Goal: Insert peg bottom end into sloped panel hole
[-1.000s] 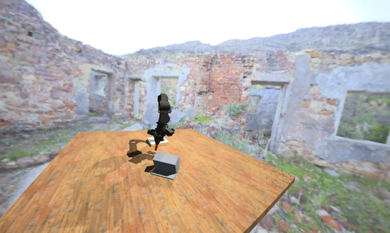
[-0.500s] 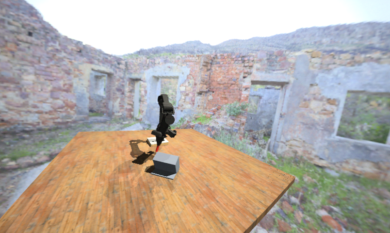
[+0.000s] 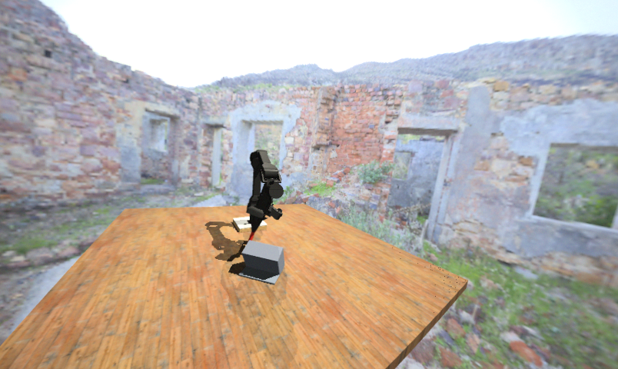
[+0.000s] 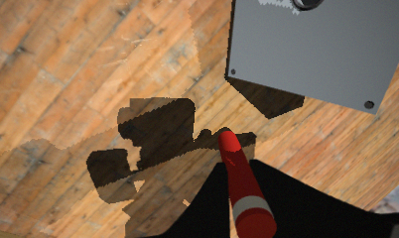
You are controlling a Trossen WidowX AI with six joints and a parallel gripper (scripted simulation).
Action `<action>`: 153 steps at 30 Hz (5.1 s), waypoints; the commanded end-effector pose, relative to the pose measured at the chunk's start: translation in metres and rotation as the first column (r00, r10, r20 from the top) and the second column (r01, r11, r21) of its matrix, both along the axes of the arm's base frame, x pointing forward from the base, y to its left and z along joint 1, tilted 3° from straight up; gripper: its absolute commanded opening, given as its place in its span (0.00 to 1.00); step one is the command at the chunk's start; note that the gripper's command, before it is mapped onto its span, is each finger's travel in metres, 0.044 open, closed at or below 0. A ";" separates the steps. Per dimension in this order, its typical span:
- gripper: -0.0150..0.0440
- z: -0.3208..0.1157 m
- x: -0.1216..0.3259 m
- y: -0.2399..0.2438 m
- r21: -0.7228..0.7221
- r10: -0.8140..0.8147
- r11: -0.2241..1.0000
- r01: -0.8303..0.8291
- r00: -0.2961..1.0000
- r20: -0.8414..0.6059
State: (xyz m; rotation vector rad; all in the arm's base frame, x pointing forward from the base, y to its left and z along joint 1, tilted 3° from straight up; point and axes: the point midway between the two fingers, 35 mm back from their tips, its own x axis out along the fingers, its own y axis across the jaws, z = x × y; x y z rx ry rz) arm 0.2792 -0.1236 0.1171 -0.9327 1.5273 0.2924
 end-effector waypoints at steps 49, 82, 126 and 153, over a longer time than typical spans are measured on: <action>0.25 -0.010 0.021 0.039 -0.299 0.348 0.885 -0.357 0.934 -0.082; 0.25 -0.009 0.027 0.069 -0.462 0.500 0.724 -0.513 0.851 -0.161; 0.25 -0.012 0.035 0.092 -0.594 0.599 0.528 -0.607 0.762 -0.246; 0.25 -0.022 0.050 0.079 -0.627 0.616 0.471 -0.621 0.740 -0.270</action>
